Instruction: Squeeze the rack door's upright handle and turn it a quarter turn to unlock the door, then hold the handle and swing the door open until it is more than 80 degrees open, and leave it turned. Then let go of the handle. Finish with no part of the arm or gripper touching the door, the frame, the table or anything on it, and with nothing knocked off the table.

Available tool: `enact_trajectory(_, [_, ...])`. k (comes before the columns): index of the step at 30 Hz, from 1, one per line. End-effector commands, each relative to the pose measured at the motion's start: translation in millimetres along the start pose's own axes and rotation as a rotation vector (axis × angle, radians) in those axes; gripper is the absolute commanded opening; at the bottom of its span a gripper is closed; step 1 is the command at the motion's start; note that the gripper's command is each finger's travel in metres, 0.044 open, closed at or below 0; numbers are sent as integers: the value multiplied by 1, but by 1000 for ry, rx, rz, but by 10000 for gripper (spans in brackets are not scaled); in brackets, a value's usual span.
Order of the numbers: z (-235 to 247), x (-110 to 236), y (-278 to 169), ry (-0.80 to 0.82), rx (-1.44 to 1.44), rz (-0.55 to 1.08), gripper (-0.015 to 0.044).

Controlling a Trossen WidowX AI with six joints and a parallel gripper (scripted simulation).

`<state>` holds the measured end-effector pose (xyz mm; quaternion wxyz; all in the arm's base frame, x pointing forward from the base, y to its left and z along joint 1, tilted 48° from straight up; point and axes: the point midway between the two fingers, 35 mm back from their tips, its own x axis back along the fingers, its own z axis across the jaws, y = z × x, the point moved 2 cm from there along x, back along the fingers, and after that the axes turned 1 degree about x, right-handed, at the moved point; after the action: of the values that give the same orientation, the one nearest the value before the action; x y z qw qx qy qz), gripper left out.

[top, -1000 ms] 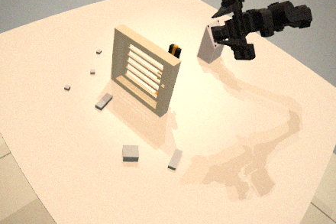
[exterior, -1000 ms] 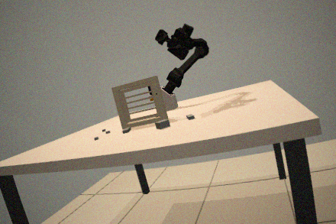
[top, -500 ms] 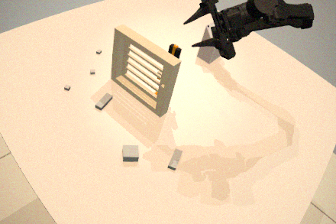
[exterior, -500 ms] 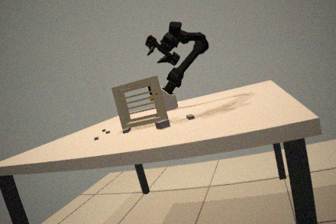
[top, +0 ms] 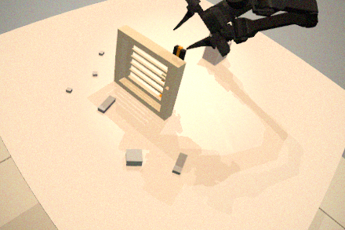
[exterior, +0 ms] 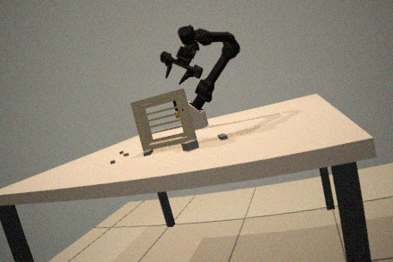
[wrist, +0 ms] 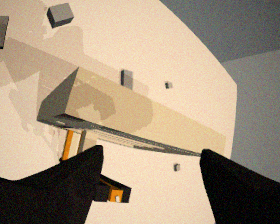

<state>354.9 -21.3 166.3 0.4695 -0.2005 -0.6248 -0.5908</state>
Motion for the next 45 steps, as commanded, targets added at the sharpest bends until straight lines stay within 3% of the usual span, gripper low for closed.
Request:
enact_trajectory(1, [-3, -6, -6, 77, -23, 69, 284])
enact_trajectory(29, [-20, -21, -37, 624, -338, 363, 284])
enact_trajectory(45, [-12, -33, -40, 636, -343, 388, 284])
